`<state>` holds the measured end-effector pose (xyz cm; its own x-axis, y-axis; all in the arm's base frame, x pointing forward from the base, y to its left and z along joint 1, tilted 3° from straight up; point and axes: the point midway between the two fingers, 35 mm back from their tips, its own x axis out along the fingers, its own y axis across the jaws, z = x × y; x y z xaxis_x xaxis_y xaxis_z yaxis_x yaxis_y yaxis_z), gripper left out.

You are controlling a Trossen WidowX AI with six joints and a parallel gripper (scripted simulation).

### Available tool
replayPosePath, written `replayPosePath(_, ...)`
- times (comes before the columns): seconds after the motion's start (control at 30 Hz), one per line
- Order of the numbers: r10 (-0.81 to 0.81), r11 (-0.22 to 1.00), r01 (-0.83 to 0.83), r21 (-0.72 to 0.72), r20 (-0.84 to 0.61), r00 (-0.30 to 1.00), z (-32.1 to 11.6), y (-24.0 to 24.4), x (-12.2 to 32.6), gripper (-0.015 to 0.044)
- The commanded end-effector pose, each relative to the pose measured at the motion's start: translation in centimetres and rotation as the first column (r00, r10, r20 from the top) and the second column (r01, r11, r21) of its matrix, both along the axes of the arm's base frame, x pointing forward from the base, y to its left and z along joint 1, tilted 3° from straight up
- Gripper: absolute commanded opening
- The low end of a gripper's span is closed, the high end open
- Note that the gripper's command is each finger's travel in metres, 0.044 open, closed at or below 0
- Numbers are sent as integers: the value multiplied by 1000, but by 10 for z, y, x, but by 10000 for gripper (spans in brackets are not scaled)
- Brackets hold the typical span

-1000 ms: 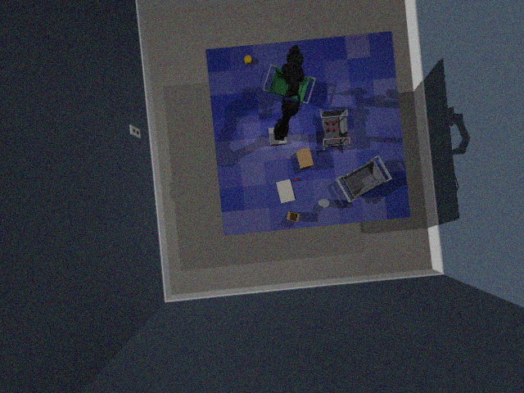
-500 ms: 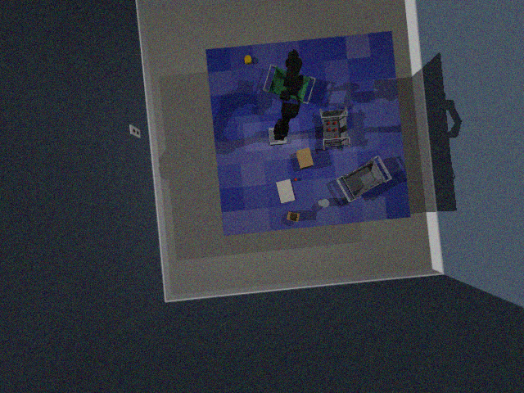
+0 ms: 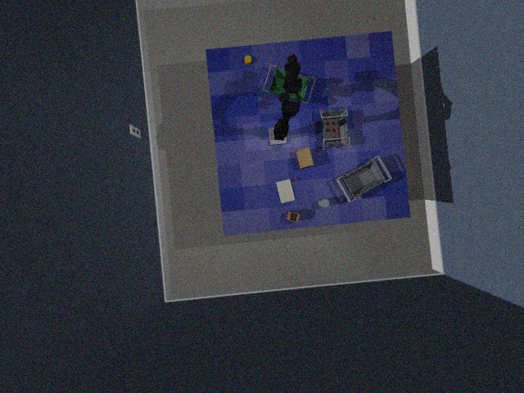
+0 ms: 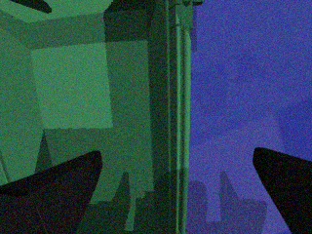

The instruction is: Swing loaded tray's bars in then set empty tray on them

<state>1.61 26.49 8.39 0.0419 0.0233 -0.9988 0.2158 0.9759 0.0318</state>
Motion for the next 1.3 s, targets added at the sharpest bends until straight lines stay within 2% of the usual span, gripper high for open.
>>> replayPosePath(0.0,-4,1000,4,-8,3,1000,-20,-1,1,440)
replayPosePath(0.27,-4,1000,4,-9,3,1000,-50,-4,3,440)
replayPosePath(0.57,-4,1000,4,-9,3,1000,-52,-5,3,440)
replayPosePath(1.03,-4,1000,4,-9,3,1000,-52,-5,3,235)
replayPosePath(1.27,-4,1000,4,-9,3,1000,-52,-5,3,188)
